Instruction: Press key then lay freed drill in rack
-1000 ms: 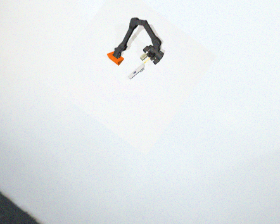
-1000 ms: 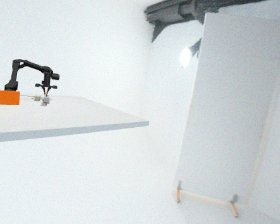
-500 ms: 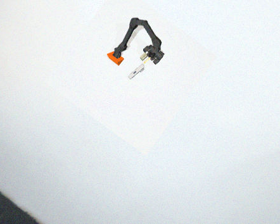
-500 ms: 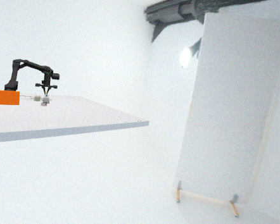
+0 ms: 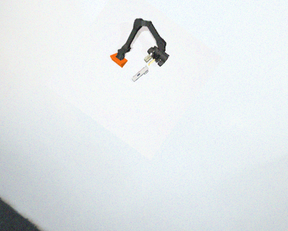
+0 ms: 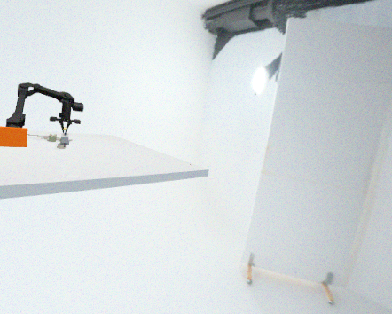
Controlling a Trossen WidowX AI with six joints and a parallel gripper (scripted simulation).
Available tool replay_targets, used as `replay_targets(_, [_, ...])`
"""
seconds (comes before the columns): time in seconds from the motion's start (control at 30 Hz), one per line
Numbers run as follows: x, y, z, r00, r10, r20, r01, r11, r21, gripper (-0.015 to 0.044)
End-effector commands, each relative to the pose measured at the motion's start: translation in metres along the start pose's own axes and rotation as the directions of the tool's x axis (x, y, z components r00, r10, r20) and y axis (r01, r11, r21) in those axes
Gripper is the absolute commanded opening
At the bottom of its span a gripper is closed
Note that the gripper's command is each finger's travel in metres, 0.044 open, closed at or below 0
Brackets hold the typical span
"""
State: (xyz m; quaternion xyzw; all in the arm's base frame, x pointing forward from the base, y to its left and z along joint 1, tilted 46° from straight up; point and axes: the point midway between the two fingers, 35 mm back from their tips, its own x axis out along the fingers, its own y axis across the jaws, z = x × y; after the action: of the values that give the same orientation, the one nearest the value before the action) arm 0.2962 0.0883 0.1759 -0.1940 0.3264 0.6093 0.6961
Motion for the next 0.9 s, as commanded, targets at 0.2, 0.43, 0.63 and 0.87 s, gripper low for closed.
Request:
replay_targets(0.2, [-0.0033, -0.0021, 0.0015, 1.000, -0.006, 0.002, 0.006, 1.000, -0.007, 0.0000])
replay_targets(0.43, [-0.0041, -0.0026, 0.0019, 1.000, -0.006, 0.002, 0.006, 1.000, -0.007, 0.0000])
replay_targets(0.63, [-0.0047, -0.0030, 0.0022, 1.000, -0.006, 0.002, 0.006, 1.000, -0.007, 0.0000])
replay_targets(0.87, [-0.0039, 0.0022, 0.0029, 1.000, -0.006, 0.002, 0.006, 1.000, -0.007, 0.0000])
